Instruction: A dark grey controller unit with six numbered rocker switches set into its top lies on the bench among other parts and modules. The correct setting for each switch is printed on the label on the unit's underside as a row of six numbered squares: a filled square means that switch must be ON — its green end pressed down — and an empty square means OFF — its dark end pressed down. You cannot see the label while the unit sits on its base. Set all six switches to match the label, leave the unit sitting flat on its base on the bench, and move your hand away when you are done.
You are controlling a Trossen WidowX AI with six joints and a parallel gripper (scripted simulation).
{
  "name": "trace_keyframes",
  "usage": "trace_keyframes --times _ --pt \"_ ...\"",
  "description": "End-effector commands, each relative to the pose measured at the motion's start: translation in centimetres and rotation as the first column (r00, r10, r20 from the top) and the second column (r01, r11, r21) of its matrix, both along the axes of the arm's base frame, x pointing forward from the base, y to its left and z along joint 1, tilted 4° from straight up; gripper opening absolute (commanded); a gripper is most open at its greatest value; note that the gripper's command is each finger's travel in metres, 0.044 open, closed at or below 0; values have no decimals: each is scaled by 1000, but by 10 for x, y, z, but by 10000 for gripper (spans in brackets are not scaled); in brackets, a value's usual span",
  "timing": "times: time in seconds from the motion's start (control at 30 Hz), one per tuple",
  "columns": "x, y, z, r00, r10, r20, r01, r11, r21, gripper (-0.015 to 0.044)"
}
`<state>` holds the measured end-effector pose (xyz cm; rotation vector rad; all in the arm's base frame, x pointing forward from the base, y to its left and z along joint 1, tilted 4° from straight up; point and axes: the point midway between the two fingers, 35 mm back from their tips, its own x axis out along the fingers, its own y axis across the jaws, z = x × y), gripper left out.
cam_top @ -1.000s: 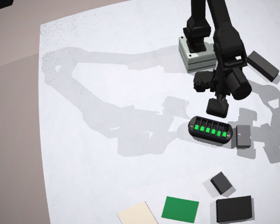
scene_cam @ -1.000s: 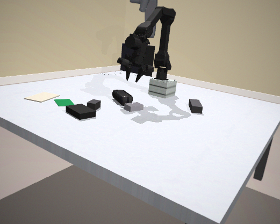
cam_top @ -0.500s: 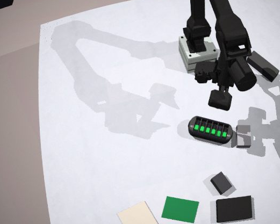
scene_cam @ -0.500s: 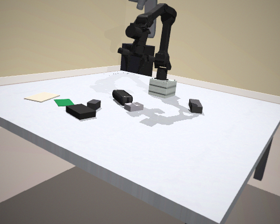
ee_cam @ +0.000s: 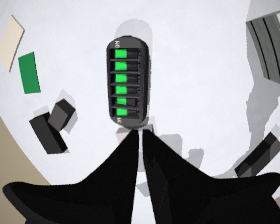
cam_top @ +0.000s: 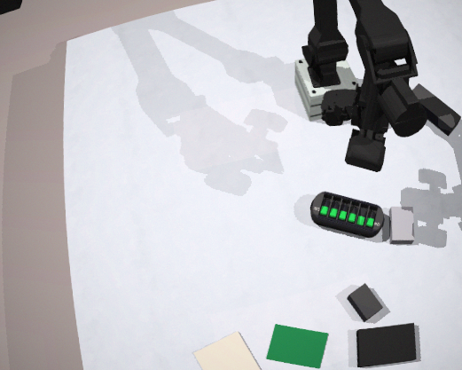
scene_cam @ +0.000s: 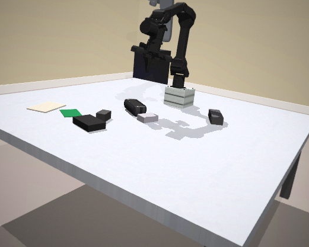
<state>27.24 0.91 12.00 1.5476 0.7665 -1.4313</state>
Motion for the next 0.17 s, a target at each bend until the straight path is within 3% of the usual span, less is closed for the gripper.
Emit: trace_keyframes --times 0.0,0.13 --pt "0 0 1 1000 -3 0 3 1000 0 0" --pt "0 0 1 1000 -3 0 3 1000 0 0"
